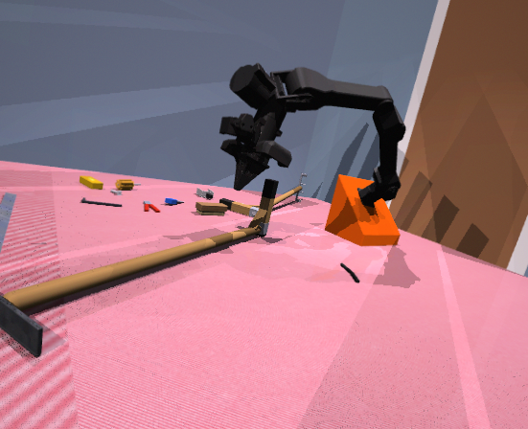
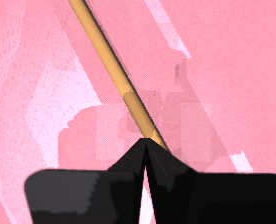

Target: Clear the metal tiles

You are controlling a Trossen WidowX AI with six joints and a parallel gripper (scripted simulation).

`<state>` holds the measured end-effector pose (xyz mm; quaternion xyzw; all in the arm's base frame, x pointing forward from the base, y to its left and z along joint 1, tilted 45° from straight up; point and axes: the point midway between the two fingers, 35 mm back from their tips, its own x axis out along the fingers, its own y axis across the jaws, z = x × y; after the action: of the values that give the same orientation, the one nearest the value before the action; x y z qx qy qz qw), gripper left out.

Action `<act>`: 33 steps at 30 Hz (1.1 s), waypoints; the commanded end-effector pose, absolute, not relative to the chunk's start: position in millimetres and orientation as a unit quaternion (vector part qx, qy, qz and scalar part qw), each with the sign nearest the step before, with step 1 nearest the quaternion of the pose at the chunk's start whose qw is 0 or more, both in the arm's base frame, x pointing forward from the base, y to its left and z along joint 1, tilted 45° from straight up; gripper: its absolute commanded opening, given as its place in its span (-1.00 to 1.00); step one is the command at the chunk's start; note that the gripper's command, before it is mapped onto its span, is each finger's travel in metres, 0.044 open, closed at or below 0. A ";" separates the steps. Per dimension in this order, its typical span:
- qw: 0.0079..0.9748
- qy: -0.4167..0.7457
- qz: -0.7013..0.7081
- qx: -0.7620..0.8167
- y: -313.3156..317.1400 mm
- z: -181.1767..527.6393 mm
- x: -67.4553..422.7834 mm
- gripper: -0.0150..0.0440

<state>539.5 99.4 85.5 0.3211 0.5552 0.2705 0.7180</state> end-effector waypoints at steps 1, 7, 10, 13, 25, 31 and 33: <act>0.692 0.585 0.227 0.355 87.3 81.3 533.0 -0.49; 0.646 0.627 0.164 0.403 72.0 76.9 520.0 -0.49; 0.621 0.645 0.132 0.425 64.8 75.3 513.0 -0.49; 0.595 0.661 0.099 0.446 57.9 74.1 505.8 -0.49; 0.477 0.711 -0.037 0.515 33.5 74.0 475.3 -0.49; 0.440 0.721 -0.076 0.530 27.0 75.5 466.0 -0.49; 0.440 0.721 -0.076 0.530 27.0 75.5 466.0 -0.49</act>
<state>467.4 28.7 75.4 0.5279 0.7189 -0.0648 0.4475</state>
